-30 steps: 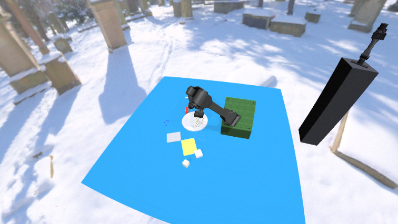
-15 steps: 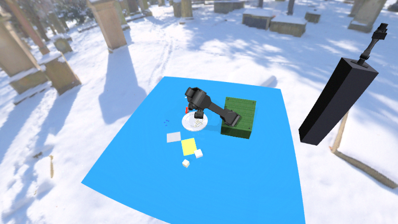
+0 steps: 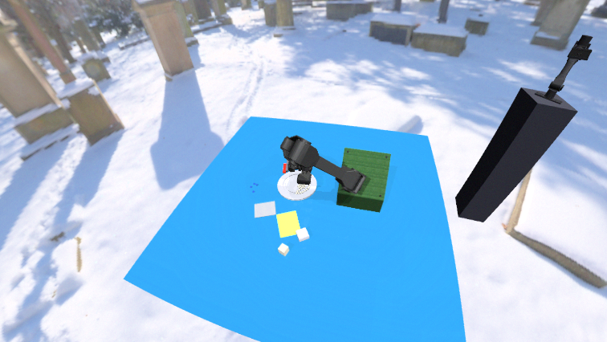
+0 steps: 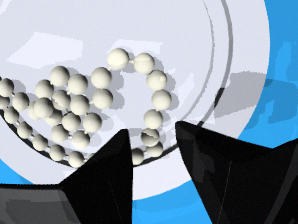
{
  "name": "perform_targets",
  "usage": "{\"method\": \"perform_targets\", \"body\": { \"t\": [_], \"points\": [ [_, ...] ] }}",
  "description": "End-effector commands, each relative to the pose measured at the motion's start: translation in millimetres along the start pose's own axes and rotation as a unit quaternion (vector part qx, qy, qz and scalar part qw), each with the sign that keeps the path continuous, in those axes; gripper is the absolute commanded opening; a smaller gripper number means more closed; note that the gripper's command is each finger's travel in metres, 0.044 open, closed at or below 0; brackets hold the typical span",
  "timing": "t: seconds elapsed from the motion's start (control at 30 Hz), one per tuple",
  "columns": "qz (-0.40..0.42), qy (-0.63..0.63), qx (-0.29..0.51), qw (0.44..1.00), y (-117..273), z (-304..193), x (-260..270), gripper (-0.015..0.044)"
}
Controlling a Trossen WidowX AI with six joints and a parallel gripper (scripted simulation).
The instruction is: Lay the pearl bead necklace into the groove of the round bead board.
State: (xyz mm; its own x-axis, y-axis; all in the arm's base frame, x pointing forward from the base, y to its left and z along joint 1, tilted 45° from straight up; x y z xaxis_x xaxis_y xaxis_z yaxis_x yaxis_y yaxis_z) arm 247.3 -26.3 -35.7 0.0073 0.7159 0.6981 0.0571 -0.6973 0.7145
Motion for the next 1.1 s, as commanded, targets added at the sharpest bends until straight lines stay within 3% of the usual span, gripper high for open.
{"method": "perform_targets", "body": {
  "t": [0.0, 0.03, 0.2, 1.07],
  "points": [
    [0.004, -0.005, 0.001, 1.000, -3.0, -2.0, 0.0, 0.0120],
    [0.004, -0.005, 0.001, 1.000, -3.0, -2.0, 0.0, 0.0120],
    [0.000, -0.001, 0.000, 1.000, -0.9, -0.5, -0.3, 0.0000],
    [0.000, -0.001, 0.000, 1.000, -0.9, -0.5, -0.3, 0.0000]
  ]
}}
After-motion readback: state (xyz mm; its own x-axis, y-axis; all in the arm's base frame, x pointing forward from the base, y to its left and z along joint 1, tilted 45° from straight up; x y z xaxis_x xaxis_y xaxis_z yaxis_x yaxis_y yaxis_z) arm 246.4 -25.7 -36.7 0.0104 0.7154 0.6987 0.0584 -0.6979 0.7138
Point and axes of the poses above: the point midway between the two fingers, 35 mm back from their tips, its own y axis back along the fingers, its own x axis across the jaws, z = x × y, the point moved 9 cm from there along y, back along the fingers, and after that the axes turned 14 degrees about -y, right-handed, at the moved point
